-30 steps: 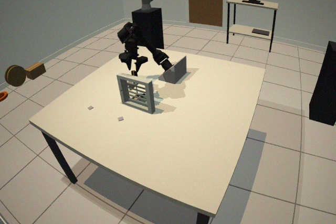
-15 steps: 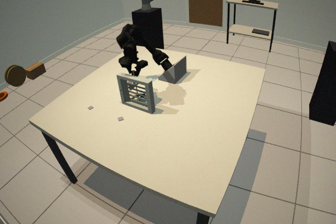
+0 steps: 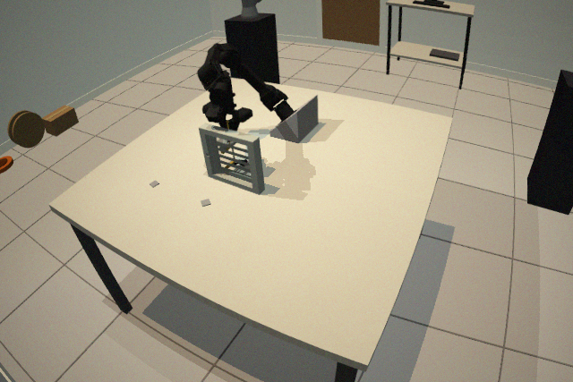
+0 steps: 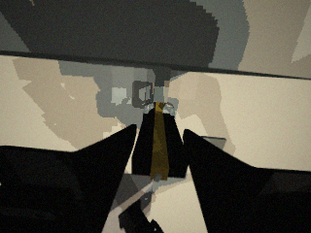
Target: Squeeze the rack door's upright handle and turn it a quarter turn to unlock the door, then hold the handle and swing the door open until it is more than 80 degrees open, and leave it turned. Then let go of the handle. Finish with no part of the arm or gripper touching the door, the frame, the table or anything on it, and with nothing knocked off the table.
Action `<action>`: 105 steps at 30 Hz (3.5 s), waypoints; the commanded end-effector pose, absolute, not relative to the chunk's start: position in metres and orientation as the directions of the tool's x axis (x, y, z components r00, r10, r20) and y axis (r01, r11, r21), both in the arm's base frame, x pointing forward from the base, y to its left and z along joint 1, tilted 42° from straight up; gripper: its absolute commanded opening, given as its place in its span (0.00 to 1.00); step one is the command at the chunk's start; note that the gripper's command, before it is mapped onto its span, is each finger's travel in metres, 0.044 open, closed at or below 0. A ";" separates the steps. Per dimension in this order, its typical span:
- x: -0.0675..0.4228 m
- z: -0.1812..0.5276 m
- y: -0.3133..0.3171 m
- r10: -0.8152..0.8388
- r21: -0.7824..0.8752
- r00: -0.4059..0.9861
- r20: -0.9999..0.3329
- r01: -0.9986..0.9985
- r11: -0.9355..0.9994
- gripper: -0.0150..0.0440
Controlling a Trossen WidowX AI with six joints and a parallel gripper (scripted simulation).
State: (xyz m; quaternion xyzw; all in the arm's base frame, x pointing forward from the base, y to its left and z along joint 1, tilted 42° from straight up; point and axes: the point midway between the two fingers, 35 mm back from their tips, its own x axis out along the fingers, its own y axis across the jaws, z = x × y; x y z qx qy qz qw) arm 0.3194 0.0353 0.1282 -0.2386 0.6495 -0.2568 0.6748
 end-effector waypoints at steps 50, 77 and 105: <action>0.318 0.126 0.035 -0.655 -0.047 0.018 -0.755 0.996 0.081 0.27; 0.318 0.126 0.035 -0.656 0.252 0.017 -0.755 0.930 -0.266 0.40; 0.318 0.126 0.035 -0.655 -0.326 0.018 -0.755 0.857 0.399 0.73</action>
